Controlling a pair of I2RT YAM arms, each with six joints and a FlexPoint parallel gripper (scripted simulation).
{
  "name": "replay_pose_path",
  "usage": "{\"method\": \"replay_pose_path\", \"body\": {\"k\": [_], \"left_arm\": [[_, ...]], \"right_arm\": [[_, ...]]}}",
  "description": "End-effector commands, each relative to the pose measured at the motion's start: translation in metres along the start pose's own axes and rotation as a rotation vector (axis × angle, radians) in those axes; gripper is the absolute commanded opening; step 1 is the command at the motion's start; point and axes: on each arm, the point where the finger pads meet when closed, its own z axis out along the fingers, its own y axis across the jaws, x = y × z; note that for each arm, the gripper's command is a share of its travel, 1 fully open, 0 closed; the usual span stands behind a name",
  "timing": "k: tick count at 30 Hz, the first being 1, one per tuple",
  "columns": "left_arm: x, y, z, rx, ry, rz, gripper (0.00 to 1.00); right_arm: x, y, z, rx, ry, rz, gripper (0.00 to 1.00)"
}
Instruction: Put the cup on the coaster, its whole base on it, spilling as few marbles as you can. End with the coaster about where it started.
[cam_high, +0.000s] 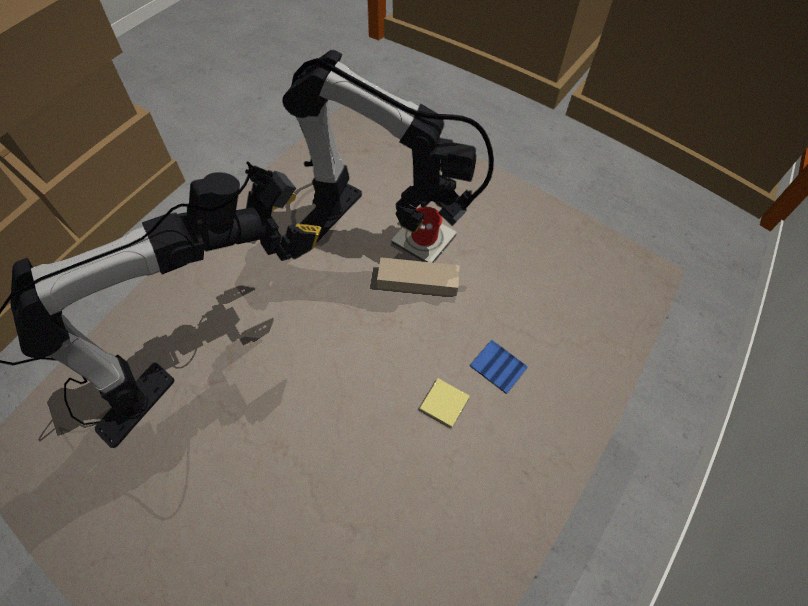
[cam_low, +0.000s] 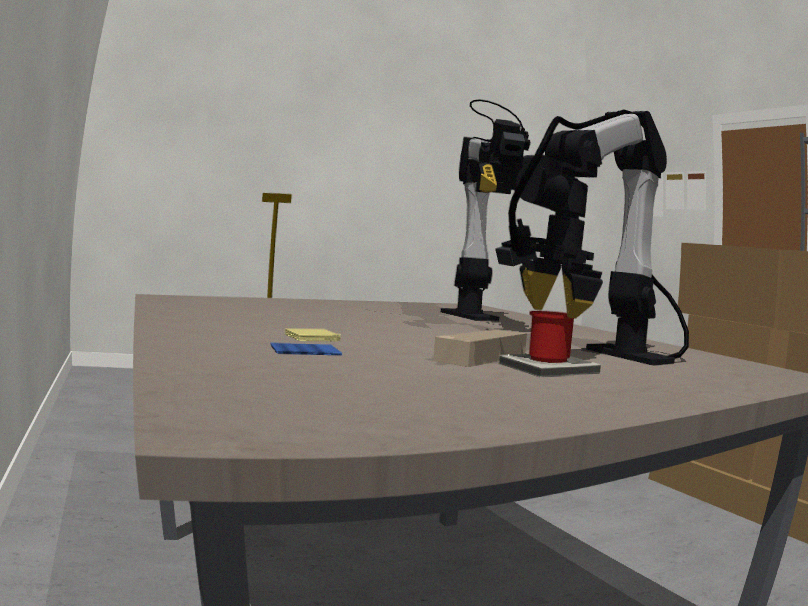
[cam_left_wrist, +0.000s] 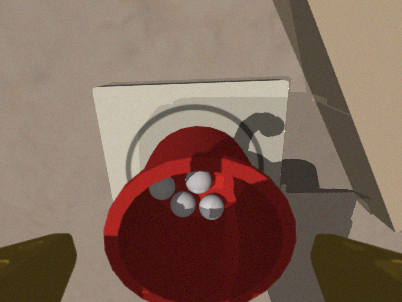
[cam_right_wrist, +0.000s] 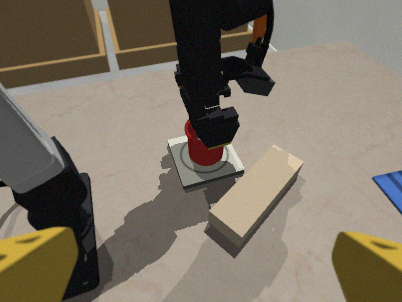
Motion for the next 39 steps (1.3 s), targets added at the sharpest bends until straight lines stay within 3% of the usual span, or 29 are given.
{"method": "replay_pose_path", "body": {"k": [1,7,16,27,39], "left_arm": [[-0.003,0.001,-0.022,-0.004,-0.033,-0.005,1.0],[-0.002,0.0,-0.059,-0.006,-0.052,0.001,1.0],[-0.002,0.002,-0.058,-0.051,-0.155,-0.148,1.0],[0.026,-0.012,-0.071,-0.106,-0.338,-0.308,1.0],[0.029,-0.016,-0.07,-0.1,-0.352,-0.3,1.0]], "right_arm": [[-0.019,-0.001,-0.007,0.003,-0.048,0.002,1.0],[-0.019,-0.001,-0.007,0.003,-0.048,0.002,1.0],[-0.019,-0.001,-0.007,0.003,-0.048,0.002,1.0],[-0.019,-0.001,-0.007,0.003,-0.048,0.002,1.0],[-0.019,-0.001,-0.007,0.003,-0.048,0.002,1.0]]}}
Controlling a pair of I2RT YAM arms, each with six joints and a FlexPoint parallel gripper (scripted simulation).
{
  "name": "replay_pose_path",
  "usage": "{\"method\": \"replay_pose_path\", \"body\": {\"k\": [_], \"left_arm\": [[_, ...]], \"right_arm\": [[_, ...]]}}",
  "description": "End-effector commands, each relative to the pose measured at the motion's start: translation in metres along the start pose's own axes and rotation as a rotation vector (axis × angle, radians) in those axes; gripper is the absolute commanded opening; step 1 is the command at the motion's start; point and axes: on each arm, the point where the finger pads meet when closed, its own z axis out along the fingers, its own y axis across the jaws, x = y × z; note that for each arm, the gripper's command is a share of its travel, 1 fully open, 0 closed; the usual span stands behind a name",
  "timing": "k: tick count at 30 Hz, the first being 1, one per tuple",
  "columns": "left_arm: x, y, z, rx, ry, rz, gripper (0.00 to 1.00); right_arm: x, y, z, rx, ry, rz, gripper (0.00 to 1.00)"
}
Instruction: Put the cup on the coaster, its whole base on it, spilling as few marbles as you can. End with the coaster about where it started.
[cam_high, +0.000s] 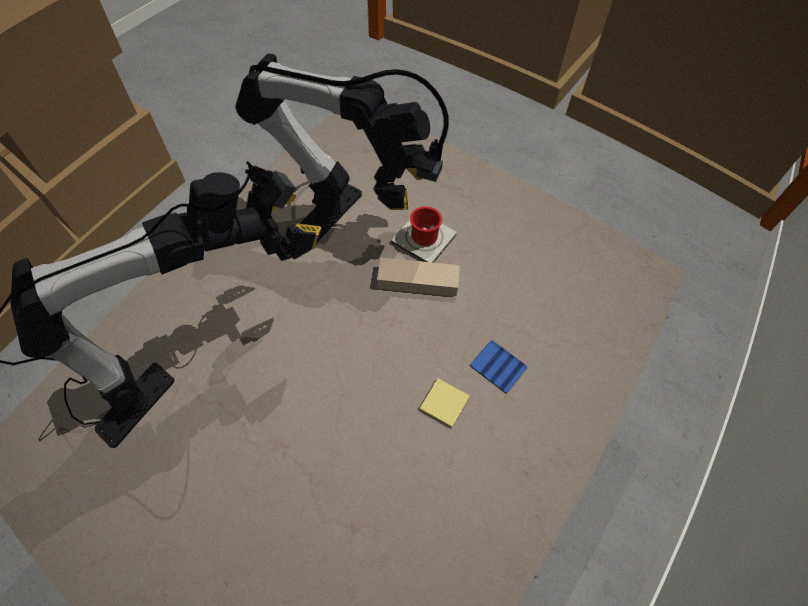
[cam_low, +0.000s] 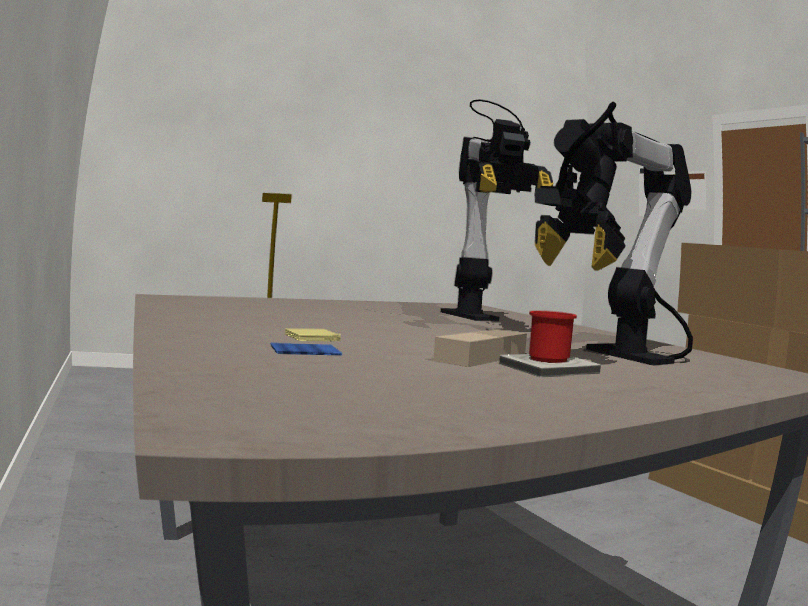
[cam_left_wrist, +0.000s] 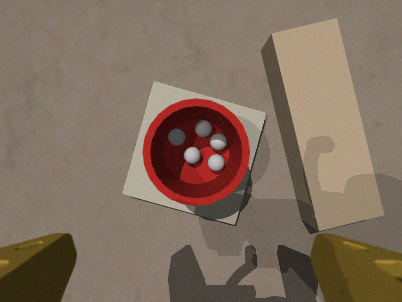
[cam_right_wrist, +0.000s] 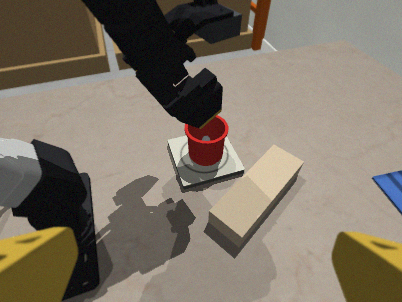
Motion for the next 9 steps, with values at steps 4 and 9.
{"method": "replay_pose_path", "body": {"k": [4,9], "left_arm": [[0.0013,-0.001,0.0038,-0.001,0.0,-0.004,1.0],[-0.0009,-0.0002,0.0002,-0.003,-0.006,-0.007,1.0]], "right_arm": [[-0.019,-0.0007,-0.0068,0.003,-0.048,0.002,1.0],[-0.019,-0.0007,-0.0068,0.003,-0.048,0.002,1.0]]}}
